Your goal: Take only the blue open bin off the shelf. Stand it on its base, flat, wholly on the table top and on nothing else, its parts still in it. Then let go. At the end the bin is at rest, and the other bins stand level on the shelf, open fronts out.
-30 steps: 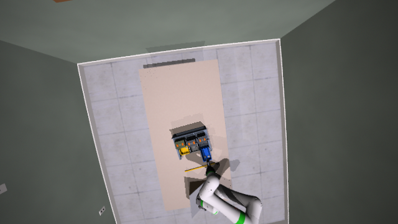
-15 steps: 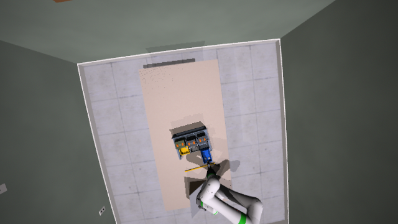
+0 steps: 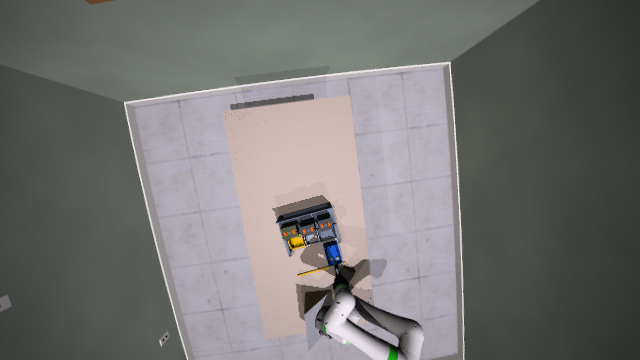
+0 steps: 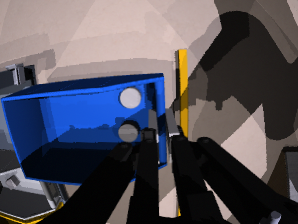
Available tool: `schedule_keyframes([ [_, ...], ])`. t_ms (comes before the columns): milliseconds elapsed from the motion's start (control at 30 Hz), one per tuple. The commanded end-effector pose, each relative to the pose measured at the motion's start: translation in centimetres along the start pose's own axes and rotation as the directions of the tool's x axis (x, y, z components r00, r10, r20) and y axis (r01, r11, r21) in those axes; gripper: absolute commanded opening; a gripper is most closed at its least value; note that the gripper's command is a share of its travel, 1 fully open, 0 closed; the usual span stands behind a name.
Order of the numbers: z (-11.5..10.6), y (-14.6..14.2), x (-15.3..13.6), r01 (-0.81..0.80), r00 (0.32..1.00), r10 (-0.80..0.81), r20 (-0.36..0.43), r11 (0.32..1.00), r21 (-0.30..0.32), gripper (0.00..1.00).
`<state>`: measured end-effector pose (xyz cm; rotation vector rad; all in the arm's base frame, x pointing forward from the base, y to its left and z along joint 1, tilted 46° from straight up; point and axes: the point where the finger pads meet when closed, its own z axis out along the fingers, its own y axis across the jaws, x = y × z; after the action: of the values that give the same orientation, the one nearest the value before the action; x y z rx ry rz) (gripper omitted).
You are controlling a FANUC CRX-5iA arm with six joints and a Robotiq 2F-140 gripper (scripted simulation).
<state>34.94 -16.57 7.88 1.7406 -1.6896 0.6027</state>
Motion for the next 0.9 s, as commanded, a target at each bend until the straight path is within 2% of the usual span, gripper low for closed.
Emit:
schedule_keyframes([
  [0, -0.03, -0.16, -0.01, 0.0, 1.0, 0.0, 0.0, 1.0, 0.001, 0.0],
  [867, 0.77, -0.27, -0.01, 0.0, 1.0, 0.0, 0.0, 1.0, 0.001, 0.0],
])
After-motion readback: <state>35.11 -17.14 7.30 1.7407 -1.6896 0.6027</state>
